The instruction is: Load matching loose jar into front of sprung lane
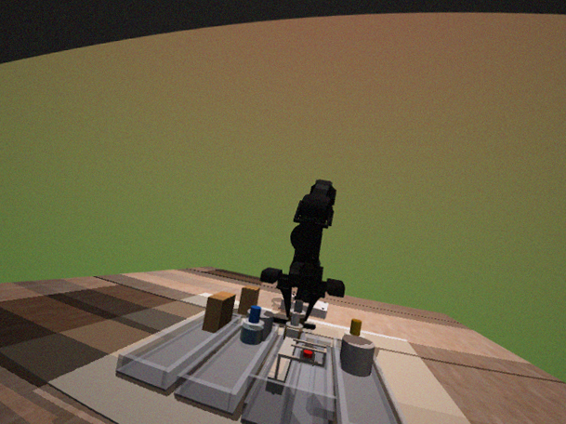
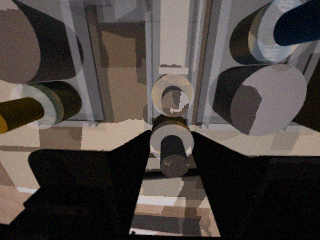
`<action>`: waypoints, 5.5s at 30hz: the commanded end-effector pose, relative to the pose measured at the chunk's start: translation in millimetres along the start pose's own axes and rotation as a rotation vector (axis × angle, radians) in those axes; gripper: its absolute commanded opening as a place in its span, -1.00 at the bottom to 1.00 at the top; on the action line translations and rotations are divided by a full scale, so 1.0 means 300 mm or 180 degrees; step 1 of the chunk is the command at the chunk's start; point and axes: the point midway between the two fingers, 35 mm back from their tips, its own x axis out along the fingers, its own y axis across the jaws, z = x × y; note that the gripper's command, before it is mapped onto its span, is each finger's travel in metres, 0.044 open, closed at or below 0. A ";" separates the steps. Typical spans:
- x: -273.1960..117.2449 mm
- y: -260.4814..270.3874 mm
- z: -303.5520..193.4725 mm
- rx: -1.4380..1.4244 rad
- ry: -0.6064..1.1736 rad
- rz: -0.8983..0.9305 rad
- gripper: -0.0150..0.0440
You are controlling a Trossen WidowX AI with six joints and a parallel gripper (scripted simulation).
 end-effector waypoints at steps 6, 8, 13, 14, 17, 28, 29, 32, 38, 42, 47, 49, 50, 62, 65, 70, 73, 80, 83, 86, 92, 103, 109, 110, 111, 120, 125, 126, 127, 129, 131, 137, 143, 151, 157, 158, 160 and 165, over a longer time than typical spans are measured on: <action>-0.019 0.000 0.041 -0.0014 -0.0108 -0.0004 -0.49; -0.020 0.000 0.044 -0.0014 -0.0108 -0.0004 -0.49; -0.022 0.000 0.050 -0.0014 -0.0109 -0.0004 -0.49; -0.022 0.000 0.051 -0.0014 -0.0109 -0.0004 -0.49; -0.023 0.000 0.055 -0.0014 -0.0109 -0.0004 -0.49; -0.027 0.000 0.069 -0.0014 -0.0110 -0.0004 -0.49; -0.027 0.000 0.070 -0.0014 -0.0110 -0.0004 -0.49; -0.028 0.000 0.074 -0.0014 -0.0111 -0.0004 -0.49; -0.030 0.000 0.081 -0.0014 -0.0112 -0.0004 -0.49; -0.031 0.000 0.086 -0.0014 -0.0112 -0.0004 -0.49; -0.032 0.000 0.088 -0.0014 -0.0112 -0.0004 -0.49; -0.032 0.000 0.088 -0.0014 -0.0112 -0.0004 -0.49; -0.031 0.000 0.088 -0.0014 -0.0112 -0.0004 -0.49; -0.028 0.000 0.088 -0.0014 -0.0112 -0.0004 -0.49; -0.028 0.000 0.088 -0.0014 -0.0112 -0.0004 -0.49; -0.028 0.000 0.088 -0.0014 -0.0112 -0.0004 -0.49; -0.027 0.000 0.088 -0.0014 -0.0112 -0.0004 -0.49; -0.024 0.000 0.088 -0.0014 -0.0112 -0.0004 -0.49; -0.024 0.000 0.088 -0.0014 -0.0112 -0.0004 -0.49; -0.024 0.000 0.088 -0.0014 -0.0112 -0.0004 -0.49; -0.024 0.000 0.088 -0.0014 -0.0112 -0.0004 -0.49; -0.025 0.000 0.091 -0.0014 -0.0112 -0.0004 -0.49; -0.025 0.000 0.094 -0.0014 -0.0113 -0.0004 -0.49; -0.025 0.000 0.095 -0.0014 -0.0113 -0.0004 -0.49; -0.025 0.000 0.095 -0.0014 -0.0113 -0.0004 -0.49; -0.025 0.000 0.099 -0.0014 -0.0113 -0.0004 -0.49; -0.024 0.000 0.100 -0.0014 -0.0113 -0.0004 -0.49; -0.023 0.000 0.100 -0.0014 -0.0113 -0.0004 -0.49; -0.022 0.000 0.100 -0.0014 -0.0113 -0.0004 -0.49; -0.019 0.000 0.100 -0.0014 -0.0113 -0.0004 -0.49; -0.017 0.000 0.101 -0.0014 -0.0113 -0.0004 -0.49; -0.009 0.000 0.101 -0.0014 -0.0113 -0.0004 -0.49; -0.002 0.000 0.101 -0.0014 -0.0113 -0.0004 -0.49; 0.009 0.000 0.101 -0.0014 -0.0113 -0.0004 -0.49; 0.016 0.000 0.100 -0.0014 -0.0113 -0.0004 -0.49; 0.018 0.000 0.100 -0.0014 -0.0113 -0.0004 -0.49; 0.020 0.000 0.100 -0.0014 -0.0113 -0.0004 -0.49; 0.026 0.000 0.099 -0.0014 -0.0113 -0.0004 -0.49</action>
